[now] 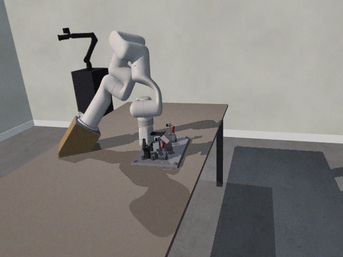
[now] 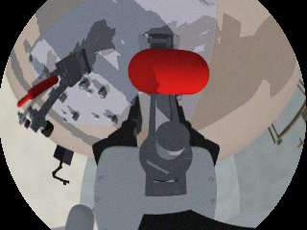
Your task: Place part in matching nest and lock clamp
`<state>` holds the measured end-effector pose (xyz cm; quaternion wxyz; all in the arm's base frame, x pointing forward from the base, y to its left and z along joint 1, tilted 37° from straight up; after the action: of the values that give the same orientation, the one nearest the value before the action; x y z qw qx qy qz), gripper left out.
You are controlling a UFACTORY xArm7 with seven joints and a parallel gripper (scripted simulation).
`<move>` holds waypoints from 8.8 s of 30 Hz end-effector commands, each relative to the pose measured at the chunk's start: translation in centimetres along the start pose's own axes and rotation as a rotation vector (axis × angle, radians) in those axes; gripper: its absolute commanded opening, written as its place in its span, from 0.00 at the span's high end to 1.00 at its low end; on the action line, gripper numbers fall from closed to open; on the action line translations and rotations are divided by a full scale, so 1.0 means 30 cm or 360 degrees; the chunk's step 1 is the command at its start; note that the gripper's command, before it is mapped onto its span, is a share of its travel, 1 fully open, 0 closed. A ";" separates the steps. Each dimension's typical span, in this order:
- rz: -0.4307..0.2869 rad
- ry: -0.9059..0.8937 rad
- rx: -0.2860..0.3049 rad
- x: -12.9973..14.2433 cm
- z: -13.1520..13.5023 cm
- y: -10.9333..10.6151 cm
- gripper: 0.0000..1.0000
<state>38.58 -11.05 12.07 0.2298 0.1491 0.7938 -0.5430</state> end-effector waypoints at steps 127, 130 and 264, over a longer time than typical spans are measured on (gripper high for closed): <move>0.0002 0.0001 0.0003 -0.001 0.010 -0.202 1.00; 0.0002 0.0001 0.0003 -0.001 0.010 -0.202 1.00; 0.0002 0.0001 0.0003 -0.006 -0.117 0.001 1.00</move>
<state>37.97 -7.68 13.24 0.2299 0.1492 0.7936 -0.5432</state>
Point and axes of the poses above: the point where the finger pads meet when closed, its own y axis out along the fingers, its own z axis across the jaws, x = y × z, the point moved 4 cm from there along -y, back along the fingers, and after that the axes turned 2 degrees about -y, right-handed, at the moved point
